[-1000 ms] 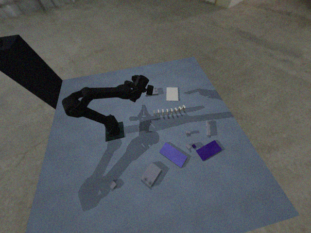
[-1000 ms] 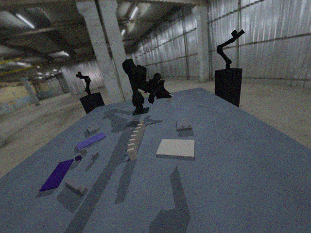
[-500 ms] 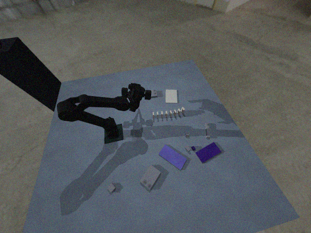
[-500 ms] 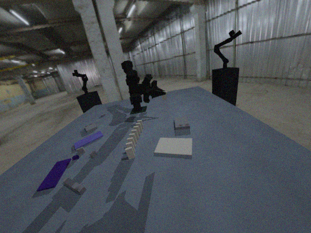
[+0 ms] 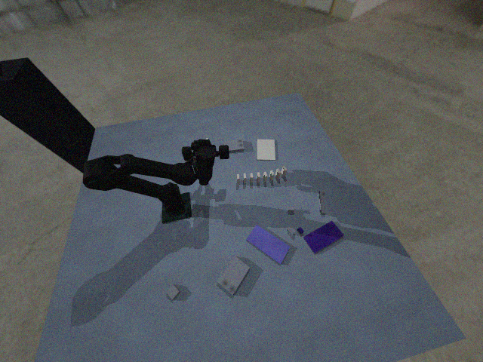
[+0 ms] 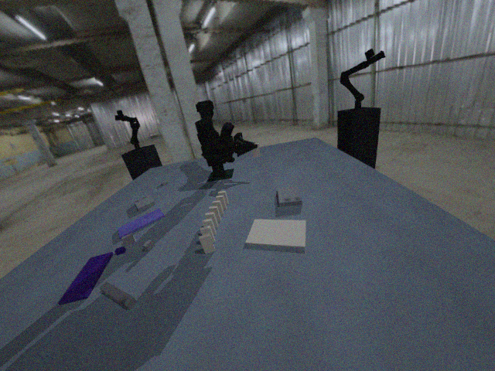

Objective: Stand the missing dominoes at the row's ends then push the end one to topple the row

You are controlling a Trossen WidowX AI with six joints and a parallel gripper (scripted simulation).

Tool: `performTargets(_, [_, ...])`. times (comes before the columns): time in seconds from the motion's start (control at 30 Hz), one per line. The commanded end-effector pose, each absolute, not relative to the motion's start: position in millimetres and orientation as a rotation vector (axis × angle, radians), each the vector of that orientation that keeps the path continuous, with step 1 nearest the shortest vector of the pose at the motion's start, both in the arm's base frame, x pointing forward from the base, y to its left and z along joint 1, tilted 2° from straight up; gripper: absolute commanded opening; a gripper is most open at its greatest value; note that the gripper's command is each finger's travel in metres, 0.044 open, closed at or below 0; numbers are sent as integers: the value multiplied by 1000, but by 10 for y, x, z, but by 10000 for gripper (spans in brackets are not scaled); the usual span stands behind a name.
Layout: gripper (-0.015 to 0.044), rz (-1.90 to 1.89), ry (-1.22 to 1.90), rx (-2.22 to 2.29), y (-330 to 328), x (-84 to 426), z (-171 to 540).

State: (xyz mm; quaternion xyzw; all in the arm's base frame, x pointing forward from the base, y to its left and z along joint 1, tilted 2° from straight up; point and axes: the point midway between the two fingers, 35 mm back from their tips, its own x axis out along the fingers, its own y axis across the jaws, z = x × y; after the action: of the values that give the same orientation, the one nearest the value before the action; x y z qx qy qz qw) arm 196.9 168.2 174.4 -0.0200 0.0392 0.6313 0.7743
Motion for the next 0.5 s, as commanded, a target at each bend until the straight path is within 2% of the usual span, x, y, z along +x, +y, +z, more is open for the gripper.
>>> performTargets(0.0, [28, 1393, 37, -51, 1632, 1836, 1711])
performTargets(0.47, [28, 1397, 29, -53, 1623, 1816, 1706])
